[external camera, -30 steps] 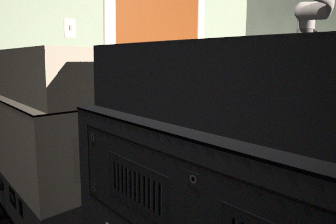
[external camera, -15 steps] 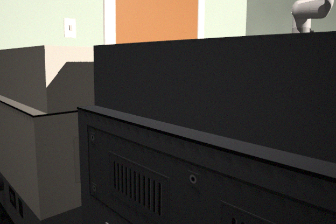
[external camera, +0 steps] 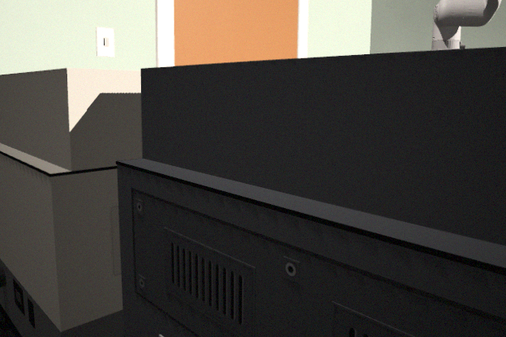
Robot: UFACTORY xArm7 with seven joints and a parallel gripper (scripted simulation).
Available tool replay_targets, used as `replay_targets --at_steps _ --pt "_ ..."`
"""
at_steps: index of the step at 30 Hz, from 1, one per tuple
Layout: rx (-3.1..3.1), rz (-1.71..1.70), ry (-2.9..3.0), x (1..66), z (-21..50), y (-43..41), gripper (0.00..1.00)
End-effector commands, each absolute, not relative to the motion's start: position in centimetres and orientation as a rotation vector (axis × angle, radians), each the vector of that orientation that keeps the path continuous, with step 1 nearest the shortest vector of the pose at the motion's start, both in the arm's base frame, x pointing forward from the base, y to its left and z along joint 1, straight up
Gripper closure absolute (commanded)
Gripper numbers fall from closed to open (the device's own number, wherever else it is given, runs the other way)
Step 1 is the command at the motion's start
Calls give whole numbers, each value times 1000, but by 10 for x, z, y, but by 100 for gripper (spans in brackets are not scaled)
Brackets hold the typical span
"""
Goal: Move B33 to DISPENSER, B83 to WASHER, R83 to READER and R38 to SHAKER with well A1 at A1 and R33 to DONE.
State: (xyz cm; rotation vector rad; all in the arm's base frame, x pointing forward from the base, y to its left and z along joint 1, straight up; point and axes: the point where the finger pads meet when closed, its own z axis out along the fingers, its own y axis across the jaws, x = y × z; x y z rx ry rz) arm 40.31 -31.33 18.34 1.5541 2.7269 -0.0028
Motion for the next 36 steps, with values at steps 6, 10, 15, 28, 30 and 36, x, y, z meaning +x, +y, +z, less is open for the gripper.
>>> replay_targets --at_steps 6,10,15,28,30,36 --pt "1498 -5 2752 405 185 -291 100" --pt "1433 -5 2786 405 185 -277 100" --pt "1368 -5 2819 406 185 -264 100" --pt "1198 -5 2895 408 185 -224 100" --pt "1165 -5 2909 409 185 -217 100" --pt "1096 -5 2936 410 185 -204 100"
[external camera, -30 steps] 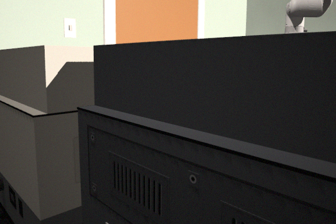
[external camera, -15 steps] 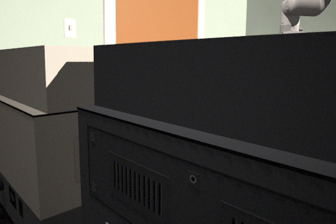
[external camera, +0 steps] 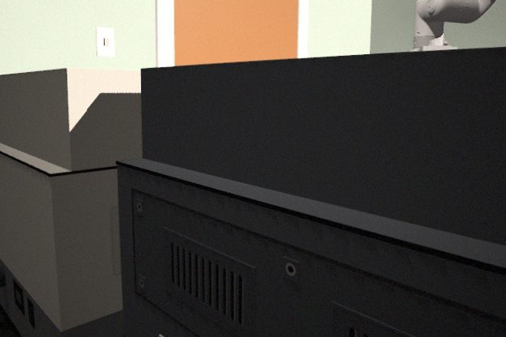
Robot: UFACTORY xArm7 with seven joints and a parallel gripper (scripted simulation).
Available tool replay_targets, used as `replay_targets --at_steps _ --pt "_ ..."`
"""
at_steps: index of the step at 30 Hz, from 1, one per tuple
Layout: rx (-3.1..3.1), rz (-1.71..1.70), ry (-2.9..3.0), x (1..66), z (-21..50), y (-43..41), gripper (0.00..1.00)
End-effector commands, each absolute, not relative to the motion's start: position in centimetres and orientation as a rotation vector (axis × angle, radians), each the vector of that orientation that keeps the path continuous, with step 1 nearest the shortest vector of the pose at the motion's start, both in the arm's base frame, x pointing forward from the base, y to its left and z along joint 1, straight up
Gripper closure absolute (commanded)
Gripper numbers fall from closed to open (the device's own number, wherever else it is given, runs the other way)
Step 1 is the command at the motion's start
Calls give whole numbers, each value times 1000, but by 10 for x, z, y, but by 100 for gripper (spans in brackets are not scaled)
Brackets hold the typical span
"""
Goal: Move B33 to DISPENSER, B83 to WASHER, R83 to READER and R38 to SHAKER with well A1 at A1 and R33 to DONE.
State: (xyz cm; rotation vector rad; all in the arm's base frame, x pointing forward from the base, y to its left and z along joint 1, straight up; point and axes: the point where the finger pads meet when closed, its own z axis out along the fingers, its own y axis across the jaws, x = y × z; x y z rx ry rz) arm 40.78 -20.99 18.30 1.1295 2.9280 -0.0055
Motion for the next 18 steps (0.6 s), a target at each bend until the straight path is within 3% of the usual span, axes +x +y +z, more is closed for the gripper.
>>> replay_targets --at_steps 1,18 --pt "1079 -5 2942 410 185 -201 100" --pt "851 -6 3016 418 184 -151 100"
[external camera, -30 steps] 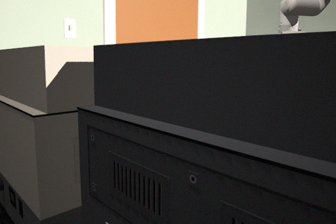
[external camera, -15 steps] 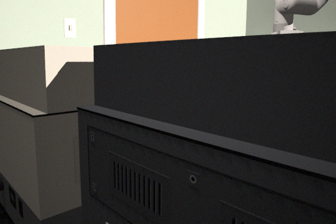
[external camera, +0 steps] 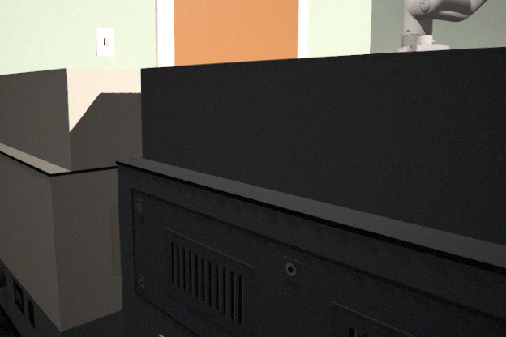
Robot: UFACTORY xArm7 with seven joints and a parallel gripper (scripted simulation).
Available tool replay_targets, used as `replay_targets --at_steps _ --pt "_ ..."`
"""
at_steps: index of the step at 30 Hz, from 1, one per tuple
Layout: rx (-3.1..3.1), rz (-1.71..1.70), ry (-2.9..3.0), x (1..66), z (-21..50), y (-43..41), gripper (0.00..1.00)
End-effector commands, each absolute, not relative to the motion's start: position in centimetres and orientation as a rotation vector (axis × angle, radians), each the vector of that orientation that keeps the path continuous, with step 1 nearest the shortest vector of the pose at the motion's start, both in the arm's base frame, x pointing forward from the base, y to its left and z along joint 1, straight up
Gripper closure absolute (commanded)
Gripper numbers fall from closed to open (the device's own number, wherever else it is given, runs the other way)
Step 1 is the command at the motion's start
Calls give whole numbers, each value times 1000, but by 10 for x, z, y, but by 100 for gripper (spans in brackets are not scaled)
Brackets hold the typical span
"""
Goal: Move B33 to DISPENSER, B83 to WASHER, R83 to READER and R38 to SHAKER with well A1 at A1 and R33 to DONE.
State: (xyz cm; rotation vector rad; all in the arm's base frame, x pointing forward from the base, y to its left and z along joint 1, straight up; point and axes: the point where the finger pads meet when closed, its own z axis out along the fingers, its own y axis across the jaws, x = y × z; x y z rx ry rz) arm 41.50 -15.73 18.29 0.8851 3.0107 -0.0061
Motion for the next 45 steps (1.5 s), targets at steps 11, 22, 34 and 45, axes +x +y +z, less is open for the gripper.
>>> replay_targets --at_steps 11,22,34,45 --pt "689 -6 3057 431 184 -118 100" --pt "527 -6 3090 448 184 -93 100" --pt "380 -6 3111 467 184 -65 100" --pt "214 -6 3127 487 184 -35 100"
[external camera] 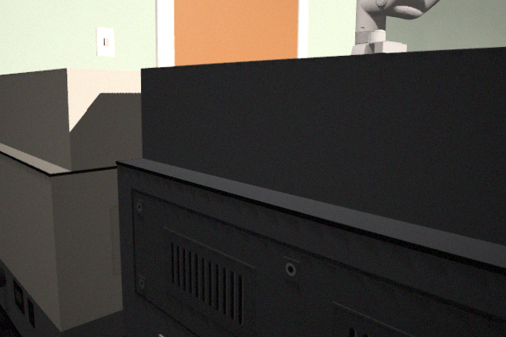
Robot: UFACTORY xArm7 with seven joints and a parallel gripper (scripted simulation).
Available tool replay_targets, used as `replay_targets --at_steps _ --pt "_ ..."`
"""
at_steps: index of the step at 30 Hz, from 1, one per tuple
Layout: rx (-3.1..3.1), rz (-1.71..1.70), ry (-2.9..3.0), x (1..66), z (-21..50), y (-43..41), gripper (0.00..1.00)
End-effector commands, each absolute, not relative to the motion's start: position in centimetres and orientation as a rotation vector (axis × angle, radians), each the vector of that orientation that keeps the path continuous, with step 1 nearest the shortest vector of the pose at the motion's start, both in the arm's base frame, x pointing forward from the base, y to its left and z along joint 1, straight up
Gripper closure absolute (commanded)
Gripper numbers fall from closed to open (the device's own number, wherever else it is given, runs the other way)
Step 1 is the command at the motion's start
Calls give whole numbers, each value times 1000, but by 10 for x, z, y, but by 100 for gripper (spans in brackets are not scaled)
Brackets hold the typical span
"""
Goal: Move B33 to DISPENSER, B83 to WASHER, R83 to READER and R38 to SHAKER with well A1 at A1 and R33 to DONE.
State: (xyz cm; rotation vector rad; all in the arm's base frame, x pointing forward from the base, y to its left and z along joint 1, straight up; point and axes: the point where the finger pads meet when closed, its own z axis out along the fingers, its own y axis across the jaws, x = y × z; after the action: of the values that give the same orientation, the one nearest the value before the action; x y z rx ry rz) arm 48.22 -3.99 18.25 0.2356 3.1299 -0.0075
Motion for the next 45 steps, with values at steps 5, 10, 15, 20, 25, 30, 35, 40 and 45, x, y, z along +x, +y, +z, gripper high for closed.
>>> replay_targets --at_steps 5,10,15,20,25,30,35,40,45 --pt "159 -6 3130 493 184 -27 100" --pt "68 -7 3134 502 184 -13 100" --pt "-24 -7 3134 512 184 1 100" --pt "-45 -7 3134 518 184 9 100" --pt "-45 -7 3134 519 184 11 100" --pt "-45 -7 3134 519 184 11 100" --pt "-45 -7 3134 519 184 11 100" --pt "-45 -7 3134 519 184 11 100" --pt "-45 -7 3134 519 178 11 100"
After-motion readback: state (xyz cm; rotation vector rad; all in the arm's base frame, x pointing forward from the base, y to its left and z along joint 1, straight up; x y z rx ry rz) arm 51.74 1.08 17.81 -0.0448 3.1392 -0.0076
